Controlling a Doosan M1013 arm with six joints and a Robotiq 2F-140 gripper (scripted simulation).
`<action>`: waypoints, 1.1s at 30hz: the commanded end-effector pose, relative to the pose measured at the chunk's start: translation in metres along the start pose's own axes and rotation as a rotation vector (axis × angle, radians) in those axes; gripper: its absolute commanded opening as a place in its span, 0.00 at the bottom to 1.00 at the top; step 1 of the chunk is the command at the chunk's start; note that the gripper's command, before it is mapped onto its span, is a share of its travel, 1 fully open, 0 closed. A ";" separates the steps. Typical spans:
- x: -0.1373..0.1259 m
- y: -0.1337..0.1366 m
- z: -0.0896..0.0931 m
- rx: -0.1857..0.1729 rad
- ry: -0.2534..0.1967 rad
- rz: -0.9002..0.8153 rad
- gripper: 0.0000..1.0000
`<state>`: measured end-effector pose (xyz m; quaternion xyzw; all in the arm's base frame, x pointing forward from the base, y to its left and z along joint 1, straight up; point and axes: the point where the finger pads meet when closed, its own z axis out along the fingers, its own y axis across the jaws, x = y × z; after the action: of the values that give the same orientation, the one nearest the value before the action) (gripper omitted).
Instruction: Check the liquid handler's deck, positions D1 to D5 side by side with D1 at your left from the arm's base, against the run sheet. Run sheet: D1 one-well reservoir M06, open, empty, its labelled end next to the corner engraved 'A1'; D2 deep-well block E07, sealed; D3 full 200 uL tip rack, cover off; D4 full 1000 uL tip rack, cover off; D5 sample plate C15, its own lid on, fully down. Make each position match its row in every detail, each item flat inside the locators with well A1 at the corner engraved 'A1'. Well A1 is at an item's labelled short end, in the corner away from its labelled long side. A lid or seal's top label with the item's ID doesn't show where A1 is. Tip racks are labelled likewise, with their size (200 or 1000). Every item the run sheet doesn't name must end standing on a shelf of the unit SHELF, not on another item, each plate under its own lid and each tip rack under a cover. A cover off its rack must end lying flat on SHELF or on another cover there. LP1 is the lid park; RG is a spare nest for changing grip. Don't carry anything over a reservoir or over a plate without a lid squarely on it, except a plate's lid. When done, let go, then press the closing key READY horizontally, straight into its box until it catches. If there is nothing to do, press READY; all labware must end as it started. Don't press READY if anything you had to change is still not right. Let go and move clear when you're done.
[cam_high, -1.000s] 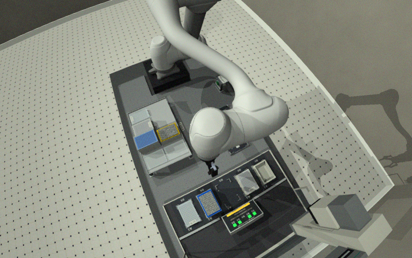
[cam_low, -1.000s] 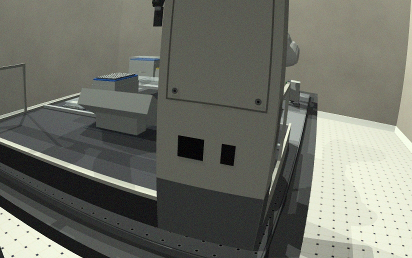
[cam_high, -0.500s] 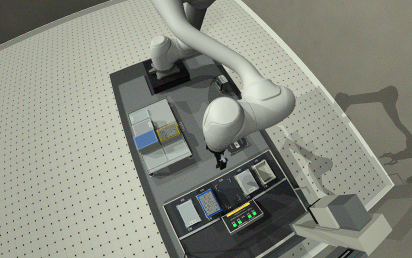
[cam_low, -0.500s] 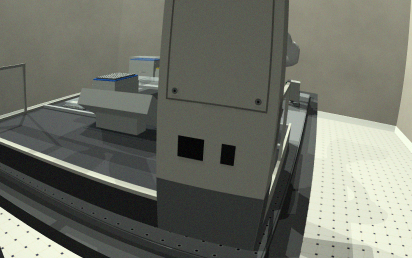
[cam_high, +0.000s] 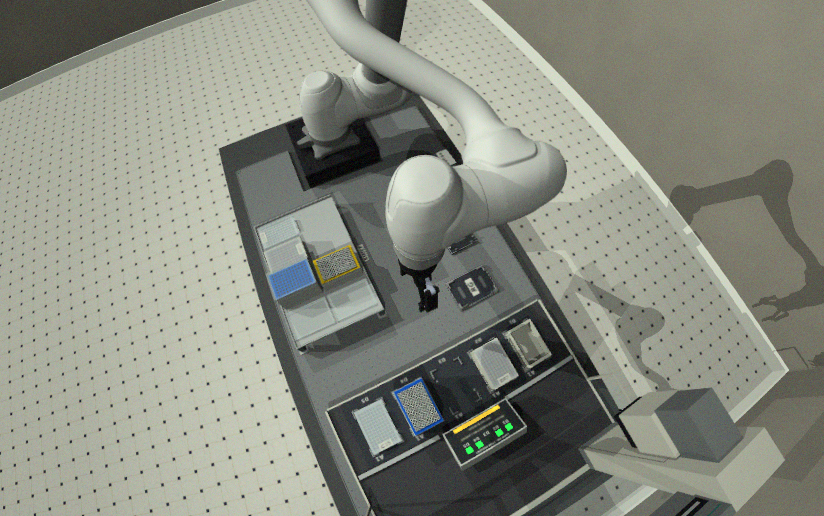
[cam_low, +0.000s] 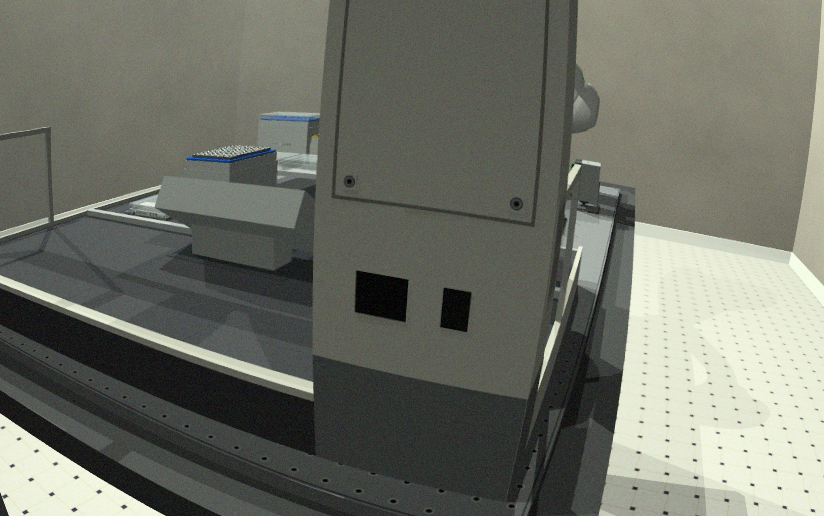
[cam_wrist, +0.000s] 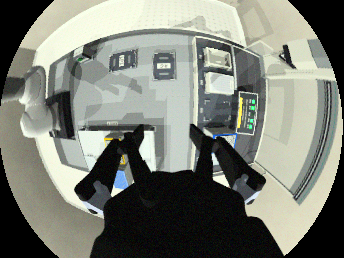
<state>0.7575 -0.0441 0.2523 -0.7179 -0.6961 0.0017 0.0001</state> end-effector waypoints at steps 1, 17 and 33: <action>0.000 -0.013 -0.001 -0.002 0.000 0.000 0.66; 0.001 -0.083 -0.001 -0.002 0.000 0.000 0.66; 0.002 -0.153 -0.001 -0.002 0.000 0.000 0.66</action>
<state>0.6126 -0.0380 0.2526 -0.7179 -0.6961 0.0016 0.0000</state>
